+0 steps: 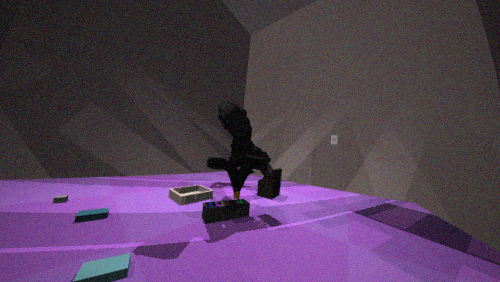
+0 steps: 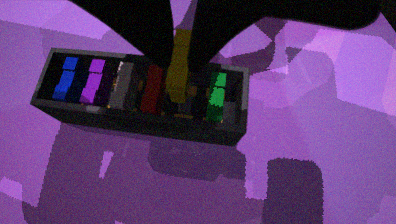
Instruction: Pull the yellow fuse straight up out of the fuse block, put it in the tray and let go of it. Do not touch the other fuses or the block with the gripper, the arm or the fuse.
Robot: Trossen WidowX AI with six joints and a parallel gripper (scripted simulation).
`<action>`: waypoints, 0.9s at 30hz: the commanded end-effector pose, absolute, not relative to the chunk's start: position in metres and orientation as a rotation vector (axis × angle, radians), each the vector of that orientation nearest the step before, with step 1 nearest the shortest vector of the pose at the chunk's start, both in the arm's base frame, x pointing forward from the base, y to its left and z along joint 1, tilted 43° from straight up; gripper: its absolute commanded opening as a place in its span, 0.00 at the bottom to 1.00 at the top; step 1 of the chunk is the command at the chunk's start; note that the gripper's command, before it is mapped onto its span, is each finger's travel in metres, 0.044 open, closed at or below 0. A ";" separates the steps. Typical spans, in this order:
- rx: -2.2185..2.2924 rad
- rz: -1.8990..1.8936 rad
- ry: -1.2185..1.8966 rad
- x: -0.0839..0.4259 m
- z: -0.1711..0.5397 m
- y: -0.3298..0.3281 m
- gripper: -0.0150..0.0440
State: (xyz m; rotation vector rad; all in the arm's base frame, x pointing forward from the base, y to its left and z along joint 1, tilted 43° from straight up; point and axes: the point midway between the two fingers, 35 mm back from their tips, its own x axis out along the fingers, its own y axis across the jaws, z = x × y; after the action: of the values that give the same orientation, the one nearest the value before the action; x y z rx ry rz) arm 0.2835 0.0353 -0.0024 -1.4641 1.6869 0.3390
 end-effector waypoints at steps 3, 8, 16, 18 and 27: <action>-1.457 0.340 1.684 0.283 0.000 0.039 0.25; -1.457 0.340 1.684 0.283 0.004 0.043 0.25; -1.457 0.340 1.684 0.282 0.014 0.052 0.25; -1.457 0.340 1.684 0.282 0.015 0.053 0.25; -1.447 0.357 1.679 0.296 0.040 0.029 0.25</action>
State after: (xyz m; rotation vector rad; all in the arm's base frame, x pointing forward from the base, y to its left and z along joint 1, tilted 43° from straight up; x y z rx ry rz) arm 0.2883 0.0405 0.0267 -1.4544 1.6875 0.3570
